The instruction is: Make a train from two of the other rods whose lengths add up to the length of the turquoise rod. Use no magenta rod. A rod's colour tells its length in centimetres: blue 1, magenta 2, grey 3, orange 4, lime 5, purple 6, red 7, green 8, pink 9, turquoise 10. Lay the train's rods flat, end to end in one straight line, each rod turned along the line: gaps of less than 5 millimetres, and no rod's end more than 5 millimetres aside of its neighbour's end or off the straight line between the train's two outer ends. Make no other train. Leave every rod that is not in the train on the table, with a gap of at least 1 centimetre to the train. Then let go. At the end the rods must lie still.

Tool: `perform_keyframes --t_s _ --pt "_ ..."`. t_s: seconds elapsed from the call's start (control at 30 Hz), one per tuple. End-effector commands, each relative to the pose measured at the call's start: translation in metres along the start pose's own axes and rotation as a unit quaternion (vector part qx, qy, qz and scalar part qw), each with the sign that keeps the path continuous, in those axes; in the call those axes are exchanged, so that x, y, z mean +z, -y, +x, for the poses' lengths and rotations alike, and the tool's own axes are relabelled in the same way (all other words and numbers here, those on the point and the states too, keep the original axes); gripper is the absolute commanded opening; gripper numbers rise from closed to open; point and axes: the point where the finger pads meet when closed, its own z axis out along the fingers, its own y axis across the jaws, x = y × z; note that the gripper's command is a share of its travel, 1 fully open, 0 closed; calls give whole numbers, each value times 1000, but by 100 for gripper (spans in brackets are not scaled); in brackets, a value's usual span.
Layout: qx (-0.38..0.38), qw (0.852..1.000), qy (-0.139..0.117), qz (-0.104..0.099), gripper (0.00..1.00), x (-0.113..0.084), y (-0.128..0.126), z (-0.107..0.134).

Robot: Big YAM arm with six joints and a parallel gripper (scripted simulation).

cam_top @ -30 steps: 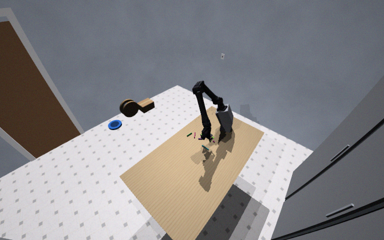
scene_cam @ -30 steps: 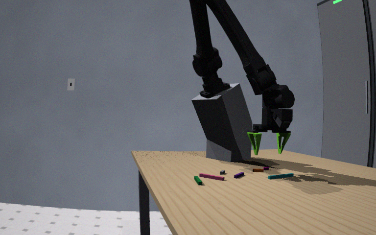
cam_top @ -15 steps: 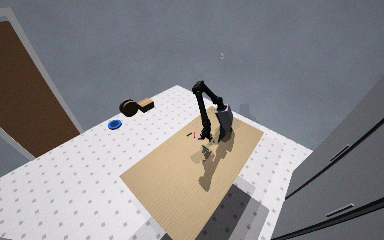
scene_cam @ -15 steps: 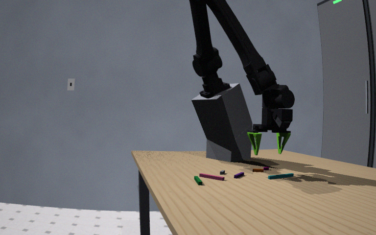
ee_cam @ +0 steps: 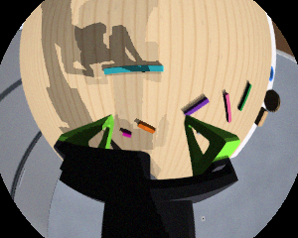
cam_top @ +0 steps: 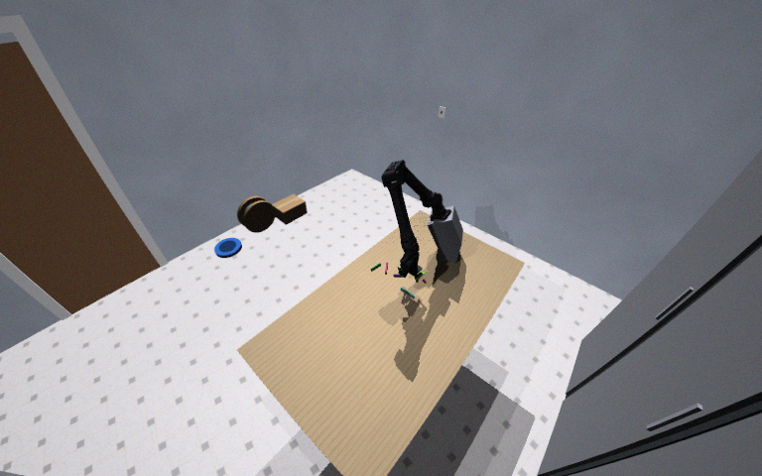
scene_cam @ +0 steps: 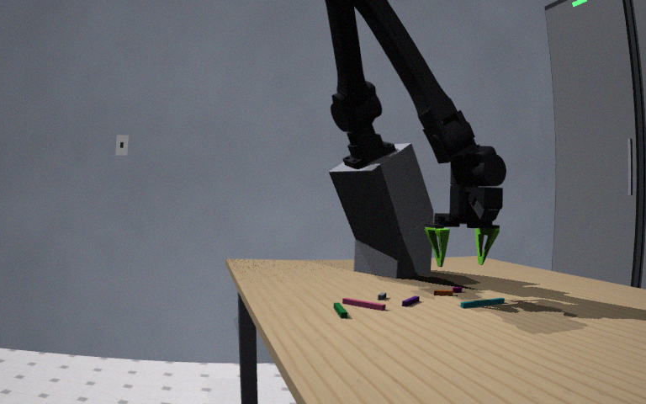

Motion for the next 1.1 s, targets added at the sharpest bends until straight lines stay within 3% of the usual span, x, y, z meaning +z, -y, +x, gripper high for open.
perform_keyframes --t_s 0.0,1.07 --pt "6 1000 -1 2 100 3 1 -1" --pt "16 1000 0 2 100 2 5 -2"
